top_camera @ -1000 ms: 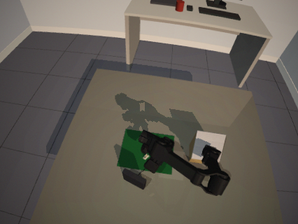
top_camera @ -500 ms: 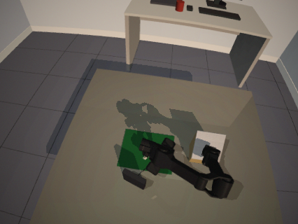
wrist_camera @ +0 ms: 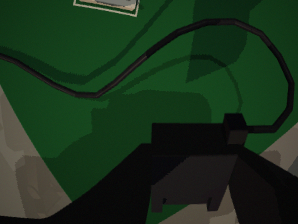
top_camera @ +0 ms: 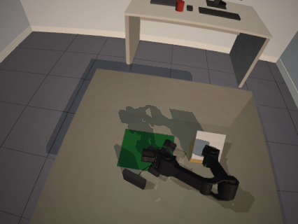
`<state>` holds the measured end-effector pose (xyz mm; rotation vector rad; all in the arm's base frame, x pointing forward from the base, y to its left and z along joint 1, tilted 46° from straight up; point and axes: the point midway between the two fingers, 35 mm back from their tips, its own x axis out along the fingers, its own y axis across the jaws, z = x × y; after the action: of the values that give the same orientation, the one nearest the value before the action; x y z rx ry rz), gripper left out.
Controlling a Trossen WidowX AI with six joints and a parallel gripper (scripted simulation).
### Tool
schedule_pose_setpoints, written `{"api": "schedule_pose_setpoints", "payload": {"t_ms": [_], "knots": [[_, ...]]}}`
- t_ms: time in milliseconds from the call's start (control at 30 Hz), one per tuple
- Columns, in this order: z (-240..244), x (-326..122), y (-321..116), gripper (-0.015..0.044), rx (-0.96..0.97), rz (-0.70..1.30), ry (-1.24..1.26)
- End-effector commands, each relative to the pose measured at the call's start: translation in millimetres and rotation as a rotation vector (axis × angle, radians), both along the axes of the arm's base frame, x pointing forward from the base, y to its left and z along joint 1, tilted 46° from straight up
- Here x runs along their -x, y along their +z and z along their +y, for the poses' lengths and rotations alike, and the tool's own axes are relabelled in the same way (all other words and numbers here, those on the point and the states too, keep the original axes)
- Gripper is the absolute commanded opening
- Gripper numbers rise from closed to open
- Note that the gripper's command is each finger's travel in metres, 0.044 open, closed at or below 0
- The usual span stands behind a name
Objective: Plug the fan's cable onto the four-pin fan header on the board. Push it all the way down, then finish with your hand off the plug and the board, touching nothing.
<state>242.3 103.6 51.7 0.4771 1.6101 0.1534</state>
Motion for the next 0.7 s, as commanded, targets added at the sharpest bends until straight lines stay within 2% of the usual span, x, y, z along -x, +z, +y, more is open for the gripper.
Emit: {"api": "schedule_pose_setpoints", "payload": {"t_ms": [0, 667], "knots": [[-0.2, 2.8, -5.4, 0.0, 0.048, -0.025, -0.011], [4.1, 2.7, -16.1, 0.0, 0.226, -0.236, -0.097]]}}
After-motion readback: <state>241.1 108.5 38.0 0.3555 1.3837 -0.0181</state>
